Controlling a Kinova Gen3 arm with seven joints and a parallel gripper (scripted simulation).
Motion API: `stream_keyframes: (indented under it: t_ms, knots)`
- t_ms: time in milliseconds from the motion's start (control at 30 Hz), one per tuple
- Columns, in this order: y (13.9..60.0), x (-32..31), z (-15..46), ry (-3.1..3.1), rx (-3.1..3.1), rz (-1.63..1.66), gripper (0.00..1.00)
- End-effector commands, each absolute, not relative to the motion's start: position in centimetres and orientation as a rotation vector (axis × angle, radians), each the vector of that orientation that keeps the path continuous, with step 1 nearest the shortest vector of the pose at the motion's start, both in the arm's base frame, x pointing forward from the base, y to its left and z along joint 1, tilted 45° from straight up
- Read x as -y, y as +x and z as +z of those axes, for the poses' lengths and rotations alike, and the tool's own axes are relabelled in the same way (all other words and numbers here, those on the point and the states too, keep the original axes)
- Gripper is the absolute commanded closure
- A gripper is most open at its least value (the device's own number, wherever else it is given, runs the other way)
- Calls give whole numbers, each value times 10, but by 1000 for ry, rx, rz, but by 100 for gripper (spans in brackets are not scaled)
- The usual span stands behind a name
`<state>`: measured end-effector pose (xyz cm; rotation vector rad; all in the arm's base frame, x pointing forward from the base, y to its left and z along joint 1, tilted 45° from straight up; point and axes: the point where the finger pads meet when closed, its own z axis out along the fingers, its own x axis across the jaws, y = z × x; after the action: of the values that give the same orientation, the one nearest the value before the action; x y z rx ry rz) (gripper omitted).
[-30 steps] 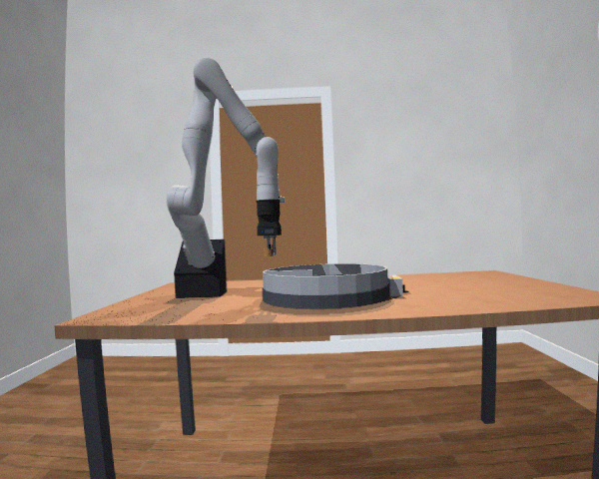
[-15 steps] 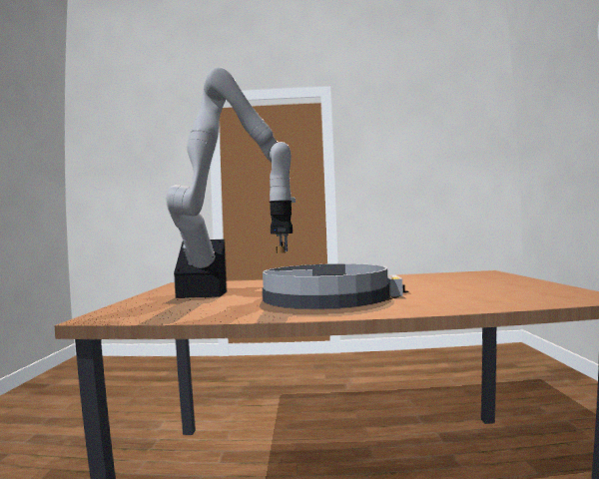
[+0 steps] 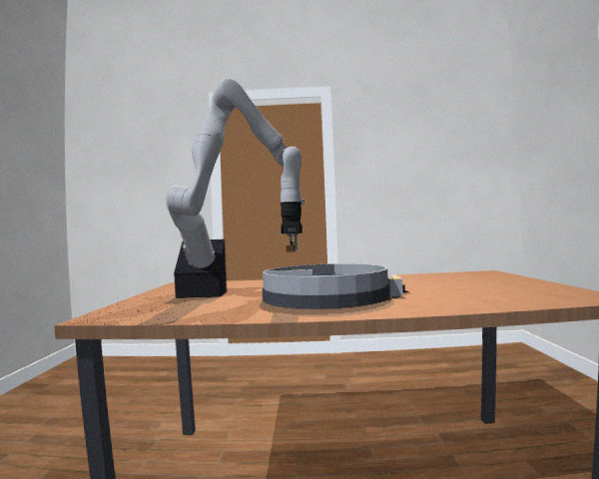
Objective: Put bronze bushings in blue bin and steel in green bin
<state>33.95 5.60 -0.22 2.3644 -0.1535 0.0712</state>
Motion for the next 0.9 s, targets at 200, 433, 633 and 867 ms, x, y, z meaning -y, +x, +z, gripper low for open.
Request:
stream_keyframes:
  t_ms: [200,433,633,867]
  knots:
    - [367,-95,-44,2355,138,76,100]
    - [380,-117,-66,2355,138,76,100]
    - [401,-153,-102,2355,138,76,100]
    - [418,-183,-131,2355,138,77,100]
